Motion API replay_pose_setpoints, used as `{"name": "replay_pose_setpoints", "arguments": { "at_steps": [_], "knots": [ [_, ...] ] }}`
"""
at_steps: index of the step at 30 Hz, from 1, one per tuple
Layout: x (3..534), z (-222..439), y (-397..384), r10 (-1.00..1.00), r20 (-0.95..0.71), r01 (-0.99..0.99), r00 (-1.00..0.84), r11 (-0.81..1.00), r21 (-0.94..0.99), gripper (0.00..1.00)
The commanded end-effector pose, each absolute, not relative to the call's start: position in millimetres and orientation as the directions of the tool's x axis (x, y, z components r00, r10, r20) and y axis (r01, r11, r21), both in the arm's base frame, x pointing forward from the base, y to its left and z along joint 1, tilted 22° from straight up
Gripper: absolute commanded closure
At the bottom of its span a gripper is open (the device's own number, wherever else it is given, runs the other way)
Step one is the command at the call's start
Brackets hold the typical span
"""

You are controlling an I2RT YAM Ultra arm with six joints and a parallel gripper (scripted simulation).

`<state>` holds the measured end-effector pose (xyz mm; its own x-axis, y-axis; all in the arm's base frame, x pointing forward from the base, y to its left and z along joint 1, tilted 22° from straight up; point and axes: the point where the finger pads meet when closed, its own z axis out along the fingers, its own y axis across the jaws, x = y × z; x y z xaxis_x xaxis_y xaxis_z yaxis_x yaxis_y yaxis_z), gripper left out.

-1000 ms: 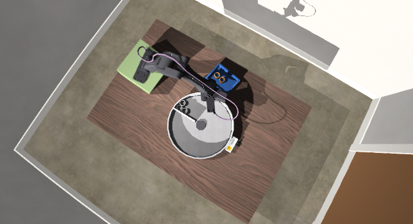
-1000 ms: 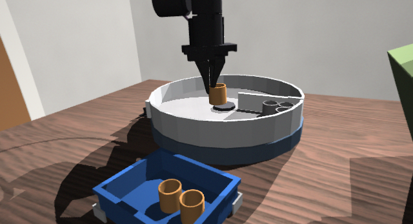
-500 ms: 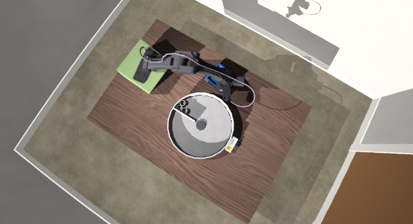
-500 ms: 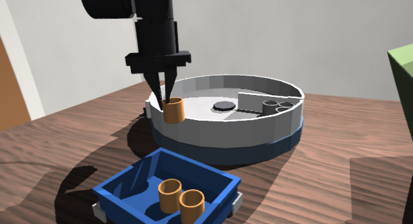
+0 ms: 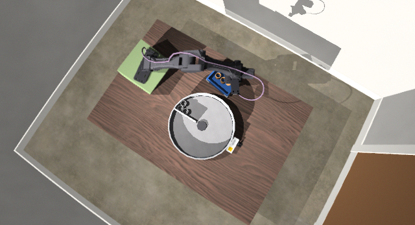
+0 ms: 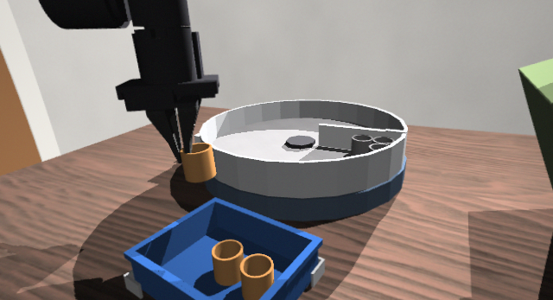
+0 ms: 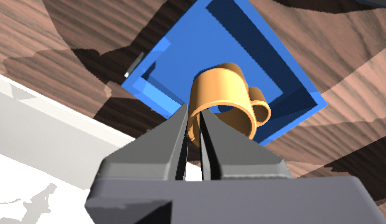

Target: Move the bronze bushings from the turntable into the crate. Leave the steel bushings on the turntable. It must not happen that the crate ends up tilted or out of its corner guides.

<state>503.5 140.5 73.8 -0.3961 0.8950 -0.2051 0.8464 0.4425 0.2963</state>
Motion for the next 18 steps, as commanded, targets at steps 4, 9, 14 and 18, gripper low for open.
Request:
{"name": "replay_pose_setpoints", "arguments": {
  "at_steps": [4,9,14,18],
  "knots": [
    [509,93,153,0.897,-0.228,0.847,-0.378,0.435,0.307,1.00],
    [511,98,157,0.898,-0.228,0.844,-0.377,0.434,0.314,1.00],
    [511,104,158,0.899,-0.228,0.840,-0.374,0.432,0.327,1.00],
    [511,101,158,0.898,-0.228,0.842,-0.375,0.433,0.321,1.00]
  ]
}}
